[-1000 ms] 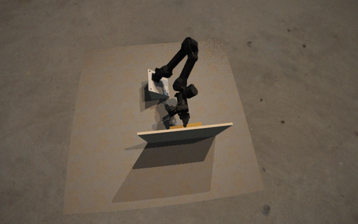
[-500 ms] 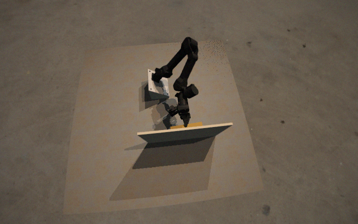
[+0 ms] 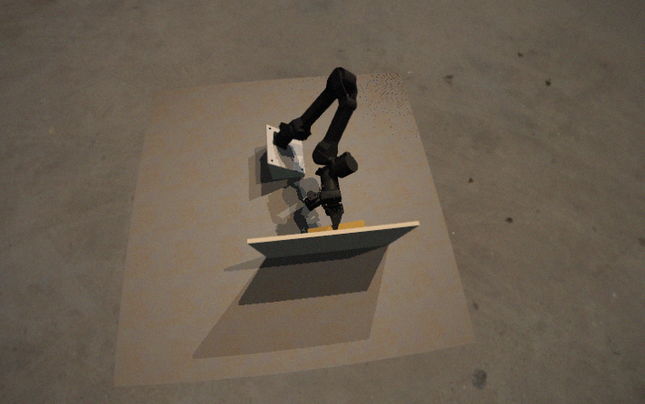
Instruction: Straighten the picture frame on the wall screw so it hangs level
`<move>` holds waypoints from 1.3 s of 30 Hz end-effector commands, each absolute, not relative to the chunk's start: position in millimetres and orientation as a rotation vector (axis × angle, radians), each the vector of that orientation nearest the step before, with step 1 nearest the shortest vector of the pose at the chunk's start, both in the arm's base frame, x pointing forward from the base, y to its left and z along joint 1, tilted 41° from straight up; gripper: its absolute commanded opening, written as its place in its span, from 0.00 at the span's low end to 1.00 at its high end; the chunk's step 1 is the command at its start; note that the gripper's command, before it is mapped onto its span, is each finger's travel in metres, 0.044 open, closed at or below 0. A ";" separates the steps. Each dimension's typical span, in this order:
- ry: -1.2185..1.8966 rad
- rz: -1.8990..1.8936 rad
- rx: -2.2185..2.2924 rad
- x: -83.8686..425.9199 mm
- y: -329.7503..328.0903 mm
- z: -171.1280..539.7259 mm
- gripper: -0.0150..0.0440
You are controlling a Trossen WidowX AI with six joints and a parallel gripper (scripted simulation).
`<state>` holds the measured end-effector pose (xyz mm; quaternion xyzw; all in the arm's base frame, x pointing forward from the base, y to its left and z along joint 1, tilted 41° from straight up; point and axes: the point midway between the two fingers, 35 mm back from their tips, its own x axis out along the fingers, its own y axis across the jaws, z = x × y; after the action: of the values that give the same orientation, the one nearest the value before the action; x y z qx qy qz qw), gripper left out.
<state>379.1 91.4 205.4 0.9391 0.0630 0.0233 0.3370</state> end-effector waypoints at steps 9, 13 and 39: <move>0.162 0.061 2.448 379.3 91.4 205.2 0.25; 0.162 0.060 2.444 379.3 91.9 204.7 0.25; 0.151 0.066 2.302 379.1 93.6 203.6 0.25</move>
<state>379.1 93.3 203.4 0.9166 0.0607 0.0245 0.3945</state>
